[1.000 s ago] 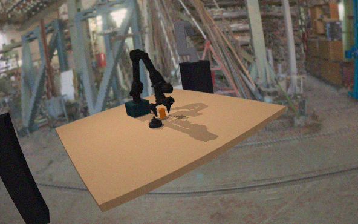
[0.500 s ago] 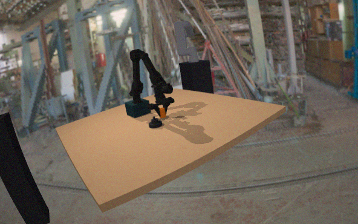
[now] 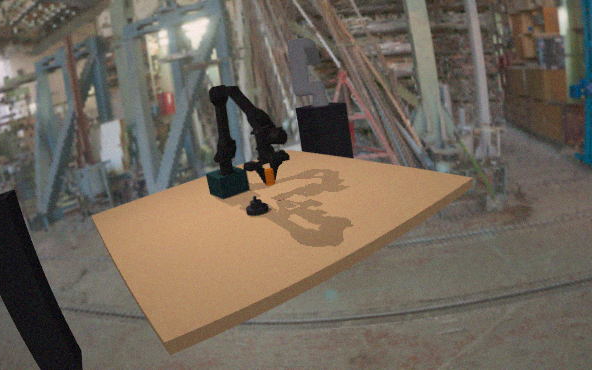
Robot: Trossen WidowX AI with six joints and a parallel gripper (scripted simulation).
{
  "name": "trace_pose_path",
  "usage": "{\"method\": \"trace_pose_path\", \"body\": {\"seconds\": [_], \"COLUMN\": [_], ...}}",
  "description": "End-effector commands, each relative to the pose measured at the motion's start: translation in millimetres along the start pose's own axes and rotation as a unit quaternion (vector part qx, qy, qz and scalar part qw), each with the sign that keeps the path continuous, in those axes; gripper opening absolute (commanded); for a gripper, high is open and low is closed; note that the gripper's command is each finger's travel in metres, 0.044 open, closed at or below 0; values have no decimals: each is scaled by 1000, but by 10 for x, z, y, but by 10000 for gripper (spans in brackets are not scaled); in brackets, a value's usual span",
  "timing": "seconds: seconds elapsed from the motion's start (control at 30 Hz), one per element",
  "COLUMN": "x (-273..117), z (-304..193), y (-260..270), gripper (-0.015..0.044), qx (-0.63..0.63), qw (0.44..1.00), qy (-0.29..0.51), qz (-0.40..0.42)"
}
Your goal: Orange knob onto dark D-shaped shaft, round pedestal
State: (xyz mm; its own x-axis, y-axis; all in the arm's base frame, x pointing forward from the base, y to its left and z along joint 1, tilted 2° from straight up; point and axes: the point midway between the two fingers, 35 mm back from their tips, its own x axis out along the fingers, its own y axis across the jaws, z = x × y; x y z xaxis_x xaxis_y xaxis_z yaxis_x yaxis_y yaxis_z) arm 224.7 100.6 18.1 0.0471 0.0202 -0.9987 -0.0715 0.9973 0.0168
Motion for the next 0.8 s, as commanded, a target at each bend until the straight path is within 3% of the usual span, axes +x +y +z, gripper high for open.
{"method": "trace_pose_path", "body": {"seconds": [0.0,0.3,0.77], "x": [-236,-829,-774], "z": [20,-69,153], "y": [16,17,-136], "gripper": [0,0,0], "qx": [3,3,3], "qw": [1000,1000,1000], "qy": [-4,-4,-4], "qz": [0,0,-1]}}
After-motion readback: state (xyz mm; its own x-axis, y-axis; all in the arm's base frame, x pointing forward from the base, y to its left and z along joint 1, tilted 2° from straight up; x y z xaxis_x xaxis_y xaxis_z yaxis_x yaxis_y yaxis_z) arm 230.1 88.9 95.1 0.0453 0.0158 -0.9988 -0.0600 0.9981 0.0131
